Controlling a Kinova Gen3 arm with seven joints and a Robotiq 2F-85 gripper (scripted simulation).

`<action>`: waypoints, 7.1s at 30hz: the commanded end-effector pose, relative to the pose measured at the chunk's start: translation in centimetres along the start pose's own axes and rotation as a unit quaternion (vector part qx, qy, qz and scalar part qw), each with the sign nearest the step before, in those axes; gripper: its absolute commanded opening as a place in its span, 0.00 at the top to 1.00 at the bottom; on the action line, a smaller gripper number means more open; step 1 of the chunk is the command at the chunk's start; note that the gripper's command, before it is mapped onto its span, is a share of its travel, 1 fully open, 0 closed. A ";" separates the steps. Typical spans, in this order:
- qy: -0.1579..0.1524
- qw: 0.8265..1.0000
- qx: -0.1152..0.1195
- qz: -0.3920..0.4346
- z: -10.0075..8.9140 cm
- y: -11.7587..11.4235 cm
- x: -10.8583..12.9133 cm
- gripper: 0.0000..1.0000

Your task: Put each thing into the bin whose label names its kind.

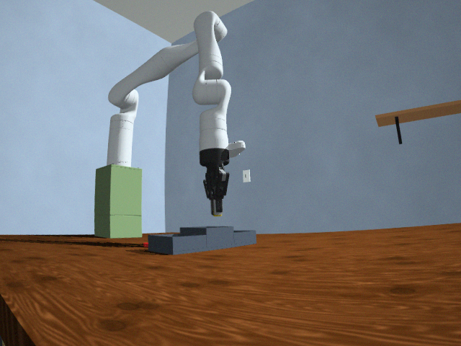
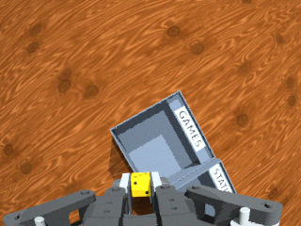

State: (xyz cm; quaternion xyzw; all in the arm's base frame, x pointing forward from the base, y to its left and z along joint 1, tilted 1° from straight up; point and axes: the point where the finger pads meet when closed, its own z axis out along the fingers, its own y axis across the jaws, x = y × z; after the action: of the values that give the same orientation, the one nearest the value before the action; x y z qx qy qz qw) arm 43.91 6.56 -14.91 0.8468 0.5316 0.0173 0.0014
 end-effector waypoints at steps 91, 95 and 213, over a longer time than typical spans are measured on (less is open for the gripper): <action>-0.009 0.973 0.008 -0.232 4.6 2.0 2.1 0.69; -0.009 0.973 0.008 -0.232 4.3 2.0 2.1 0.69; -0.009 0.973 0.008 -0.232 -12.7 2.2 2.6 0.00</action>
State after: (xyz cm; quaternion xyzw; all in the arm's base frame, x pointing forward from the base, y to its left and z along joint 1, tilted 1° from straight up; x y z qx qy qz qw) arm 46.61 7.71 -2.14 0.7007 0.7134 0.0035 0.0031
